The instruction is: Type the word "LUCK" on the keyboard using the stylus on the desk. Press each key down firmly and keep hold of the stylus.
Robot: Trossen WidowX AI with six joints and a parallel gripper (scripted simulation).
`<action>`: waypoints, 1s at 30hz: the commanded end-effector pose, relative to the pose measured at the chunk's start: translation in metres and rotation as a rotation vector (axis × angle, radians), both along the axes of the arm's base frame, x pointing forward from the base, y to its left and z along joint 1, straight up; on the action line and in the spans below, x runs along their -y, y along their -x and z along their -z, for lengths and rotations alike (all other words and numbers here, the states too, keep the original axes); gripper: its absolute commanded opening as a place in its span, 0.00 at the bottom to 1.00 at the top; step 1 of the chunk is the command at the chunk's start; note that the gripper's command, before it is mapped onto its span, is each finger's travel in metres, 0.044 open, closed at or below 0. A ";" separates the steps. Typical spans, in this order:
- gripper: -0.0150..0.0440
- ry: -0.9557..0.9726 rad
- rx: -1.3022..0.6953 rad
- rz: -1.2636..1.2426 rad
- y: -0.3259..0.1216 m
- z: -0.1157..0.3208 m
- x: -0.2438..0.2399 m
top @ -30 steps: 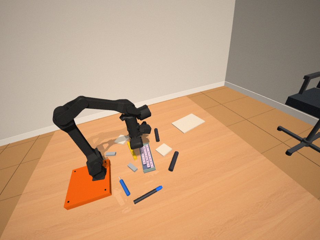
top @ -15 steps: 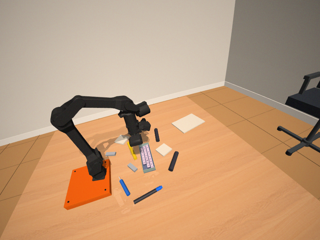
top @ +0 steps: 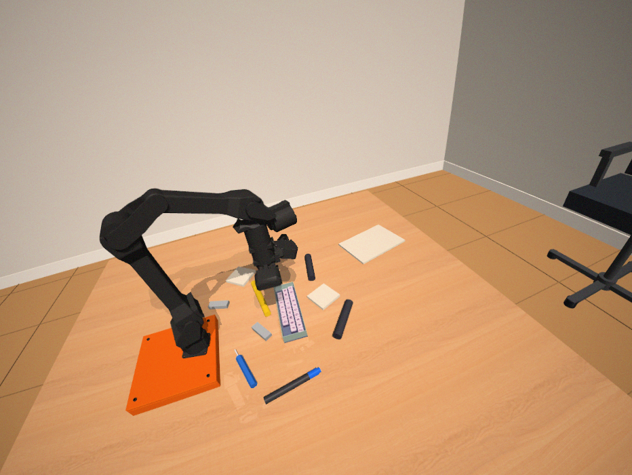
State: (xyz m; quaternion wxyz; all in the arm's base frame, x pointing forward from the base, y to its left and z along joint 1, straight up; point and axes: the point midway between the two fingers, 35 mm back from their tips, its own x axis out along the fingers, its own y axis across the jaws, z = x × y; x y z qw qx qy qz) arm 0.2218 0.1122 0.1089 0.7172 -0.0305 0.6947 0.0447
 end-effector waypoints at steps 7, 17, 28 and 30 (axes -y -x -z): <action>0.51 -0.009 -0.076 -0.390 -0.003 0.013 0.055; 0.51 -0.170 -0.138 -0.985 0.021 0.028 0.129; 0.51 -0.369 -0.017 -1.420 0.054 0.036 0.173; 0.51 -0.394 0.020 -1.492 0.059 0.036 0.178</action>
